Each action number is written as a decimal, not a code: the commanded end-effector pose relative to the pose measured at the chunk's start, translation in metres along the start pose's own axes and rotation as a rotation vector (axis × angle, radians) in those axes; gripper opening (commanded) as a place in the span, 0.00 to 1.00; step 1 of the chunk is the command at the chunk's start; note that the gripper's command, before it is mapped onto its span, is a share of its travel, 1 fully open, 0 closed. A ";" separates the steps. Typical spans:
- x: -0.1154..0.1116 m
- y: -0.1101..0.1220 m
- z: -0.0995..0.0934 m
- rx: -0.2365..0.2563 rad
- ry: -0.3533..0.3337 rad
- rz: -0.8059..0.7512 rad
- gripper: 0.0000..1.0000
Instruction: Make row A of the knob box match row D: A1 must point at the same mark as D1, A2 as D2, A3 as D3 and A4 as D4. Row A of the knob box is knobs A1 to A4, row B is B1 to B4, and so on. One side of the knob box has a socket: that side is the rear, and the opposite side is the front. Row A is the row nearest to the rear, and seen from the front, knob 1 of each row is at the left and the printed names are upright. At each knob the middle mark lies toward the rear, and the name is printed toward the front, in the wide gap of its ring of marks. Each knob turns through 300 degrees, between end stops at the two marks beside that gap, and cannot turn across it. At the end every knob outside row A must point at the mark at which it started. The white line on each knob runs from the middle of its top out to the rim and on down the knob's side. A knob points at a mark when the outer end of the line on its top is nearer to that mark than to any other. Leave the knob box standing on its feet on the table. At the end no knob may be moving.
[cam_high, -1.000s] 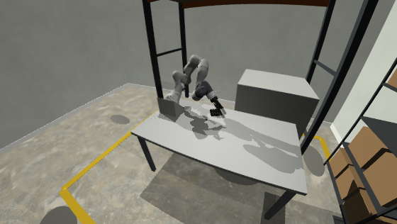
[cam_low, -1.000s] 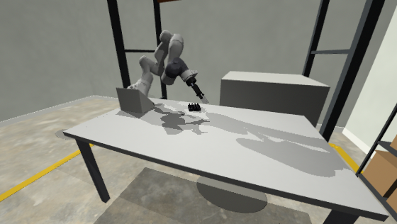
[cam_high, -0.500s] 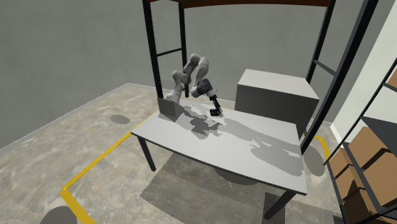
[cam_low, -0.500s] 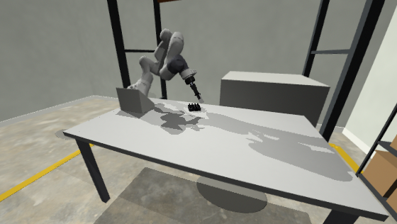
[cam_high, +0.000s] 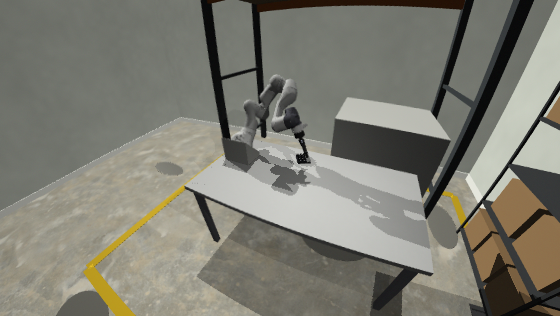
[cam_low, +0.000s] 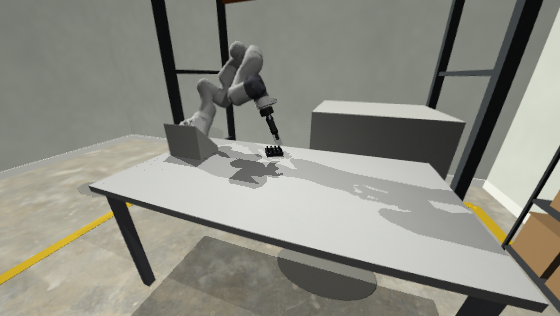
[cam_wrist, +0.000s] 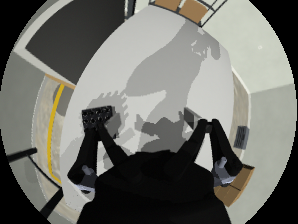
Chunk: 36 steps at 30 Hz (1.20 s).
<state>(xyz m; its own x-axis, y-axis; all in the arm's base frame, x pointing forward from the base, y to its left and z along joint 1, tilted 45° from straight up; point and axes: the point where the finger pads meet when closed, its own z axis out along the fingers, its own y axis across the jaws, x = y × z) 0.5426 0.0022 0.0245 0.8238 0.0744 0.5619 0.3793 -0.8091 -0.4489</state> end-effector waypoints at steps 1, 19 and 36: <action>-0.006 -0.016 -0.005 0.047 -0.042 0.067 1.00; -0.054 -0.140 -0.028 0.265 -0.319 -0.110 1.00; -0.054 -0.140 -0.028 0.265 -0.319 -0.110 1.00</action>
<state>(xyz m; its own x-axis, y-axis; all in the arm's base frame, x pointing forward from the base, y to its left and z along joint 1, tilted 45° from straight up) 0.4345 0.0959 0.0759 0.8375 0.3692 0.4029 0.5455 -0.6084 -0.5765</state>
